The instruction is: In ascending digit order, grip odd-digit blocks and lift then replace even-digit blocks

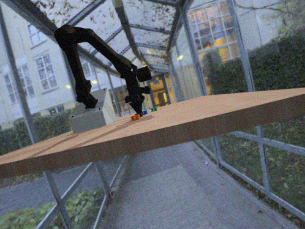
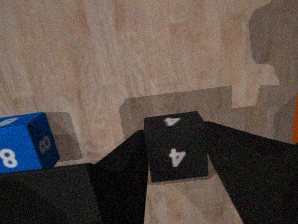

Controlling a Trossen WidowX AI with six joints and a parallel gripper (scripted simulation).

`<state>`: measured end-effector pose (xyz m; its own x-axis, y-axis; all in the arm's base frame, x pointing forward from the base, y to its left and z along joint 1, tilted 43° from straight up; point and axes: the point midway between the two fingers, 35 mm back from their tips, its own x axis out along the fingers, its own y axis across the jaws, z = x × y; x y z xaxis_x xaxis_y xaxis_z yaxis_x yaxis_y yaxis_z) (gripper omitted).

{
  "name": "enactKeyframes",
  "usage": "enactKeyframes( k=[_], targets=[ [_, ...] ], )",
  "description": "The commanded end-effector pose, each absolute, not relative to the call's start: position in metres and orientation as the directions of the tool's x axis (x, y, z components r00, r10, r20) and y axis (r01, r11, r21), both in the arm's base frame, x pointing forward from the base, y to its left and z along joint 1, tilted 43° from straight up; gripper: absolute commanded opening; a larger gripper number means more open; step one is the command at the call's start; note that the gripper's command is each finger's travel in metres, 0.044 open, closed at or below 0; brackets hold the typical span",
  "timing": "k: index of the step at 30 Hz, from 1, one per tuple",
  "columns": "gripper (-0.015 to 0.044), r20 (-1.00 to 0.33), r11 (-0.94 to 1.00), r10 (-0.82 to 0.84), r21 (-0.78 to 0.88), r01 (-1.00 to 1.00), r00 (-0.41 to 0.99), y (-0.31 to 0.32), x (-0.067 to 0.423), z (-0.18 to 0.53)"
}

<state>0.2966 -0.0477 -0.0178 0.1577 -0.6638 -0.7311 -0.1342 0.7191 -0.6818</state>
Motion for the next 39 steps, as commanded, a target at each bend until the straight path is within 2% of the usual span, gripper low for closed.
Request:
enactKeyframes(
  k=[1, 9, 21, 27, 32, 39],
  targets=[
    [0.0199, -0.730, 0.717, -0.666, -0.683, -0.138, 0.156, -0.048, 0.296, -0.019],
    [0.0400, -0.730, 0.717, -0.666, -0.683, -0.138, 0.156, -0.048, 0.296, -0.019],
    [0.0400, -0.731, 0.718, -0.664, -0.682, -0.138, 0.156, -0.024, 0.291, 0.008],
    [0.0242, -0.735, 0.722, -0.660, -0.678, -0.139, 0.155, 0.024, 0.282, 0.058],
    [0.0120, -0.734, 0.721, -0.661, -0.679, -0.139, 0.155, 0.031, 0.279, 0.066],
    [0.0120, -0.734, 0.721, -0.661, -0.679, -0.139, 0.155, 0.031, 0.279, 0.066]
  ],
)
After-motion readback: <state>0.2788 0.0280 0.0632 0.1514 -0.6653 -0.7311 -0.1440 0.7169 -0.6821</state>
